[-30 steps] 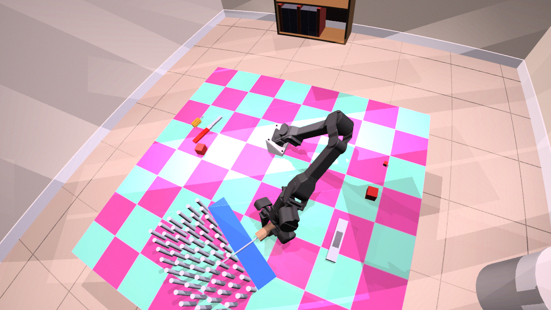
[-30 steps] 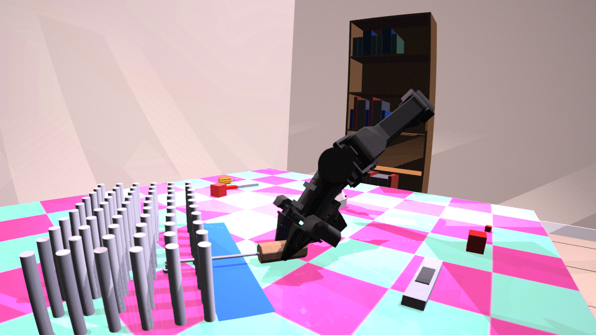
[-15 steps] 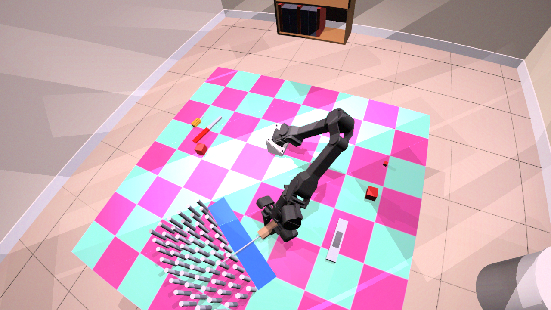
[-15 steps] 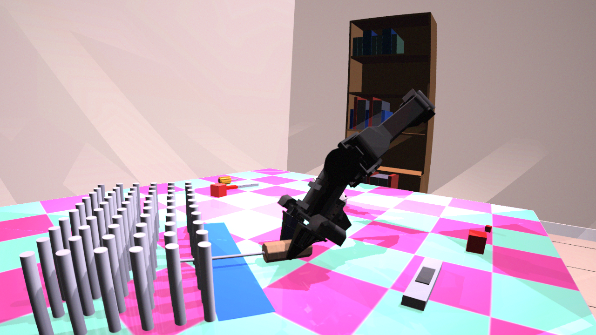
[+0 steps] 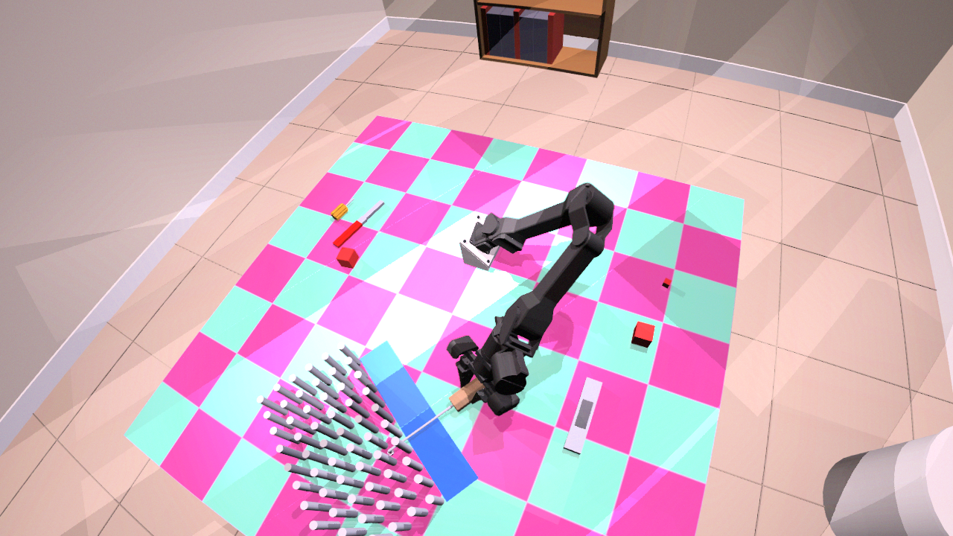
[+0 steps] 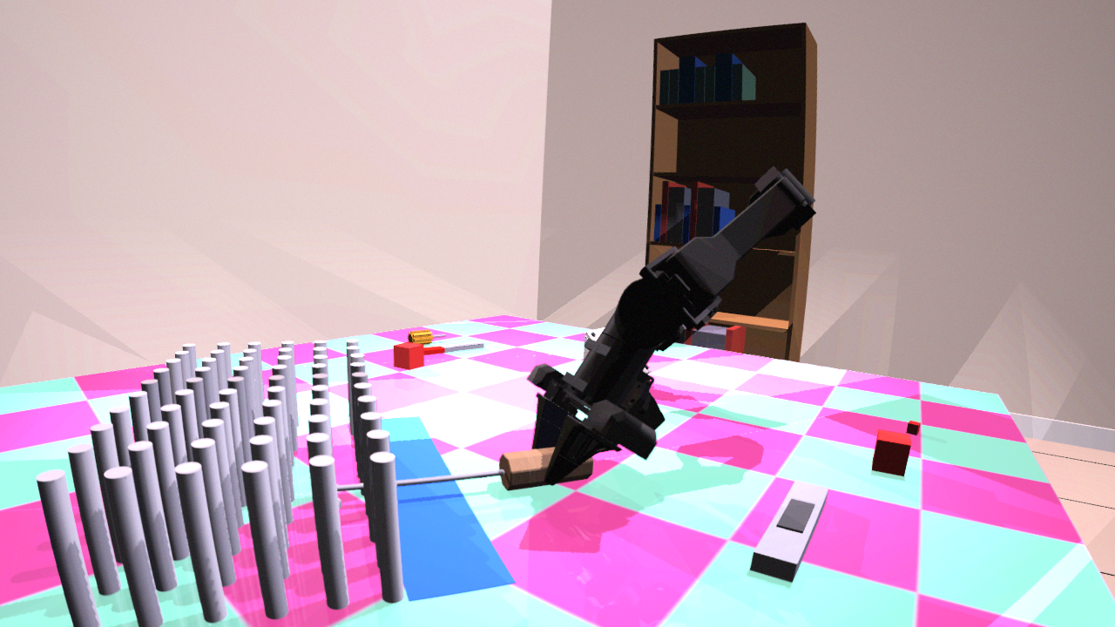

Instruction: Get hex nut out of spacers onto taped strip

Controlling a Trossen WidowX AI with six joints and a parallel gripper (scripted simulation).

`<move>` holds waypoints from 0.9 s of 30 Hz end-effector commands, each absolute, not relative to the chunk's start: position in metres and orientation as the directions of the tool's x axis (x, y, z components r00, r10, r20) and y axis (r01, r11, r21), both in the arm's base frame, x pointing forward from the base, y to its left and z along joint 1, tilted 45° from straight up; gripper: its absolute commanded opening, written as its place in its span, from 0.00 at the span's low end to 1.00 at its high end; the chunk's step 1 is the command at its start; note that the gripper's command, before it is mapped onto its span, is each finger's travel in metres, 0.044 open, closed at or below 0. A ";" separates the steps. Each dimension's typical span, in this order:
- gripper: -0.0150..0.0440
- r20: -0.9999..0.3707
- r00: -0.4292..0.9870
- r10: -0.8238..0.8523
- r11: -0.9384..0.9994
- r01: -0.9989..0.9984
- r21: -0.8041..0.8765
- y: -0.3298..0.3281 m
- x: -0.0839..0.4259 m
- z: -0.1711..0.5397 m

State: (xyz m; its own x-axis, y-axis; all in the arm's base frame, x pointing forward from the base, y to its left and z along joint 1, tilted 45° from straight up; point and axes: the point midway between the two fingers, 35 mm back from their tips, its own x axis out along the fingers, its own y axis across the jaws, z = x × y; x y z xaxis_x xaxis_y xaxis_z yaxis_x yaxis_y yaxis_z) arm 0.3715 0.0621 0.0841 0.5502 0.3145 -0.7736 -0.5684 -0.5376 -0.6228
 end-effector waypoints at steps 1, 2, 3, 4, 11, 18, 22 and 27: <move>0.25 -0.774 0.550 0.314 -0.533 -0.572 -0.623 0.063 0.368 0.086; 0.25 -0.774 0.550 0.314 -0.533 -0.572 -0.623 0.064 0.367 0.086; 0.25 -0.774 0.550 0.315 -0.533 -0.572 -0.623 0.064 0.367 0.086; 0.25 -0.774 0.550 0.315 -0.533 -0.572 -0.623 0.064 0.366 0.086; 0.25 -0.774 0.549 0.315 -0.533 -0.572 -0.623 0.066 0.363 0.088; 0.25 -0.774 0.549 0.315 -0.533 -0.572 -0.623 0.069 0.359 0.089; 0.25 -0.774 0.549 0.315 -0.533 -0.572 -0.623 0.070 0.357 0.090; 0.25 -0.774 0.549 0.315 -0.533 -0.573 -0.623 0.071 0.354 0.091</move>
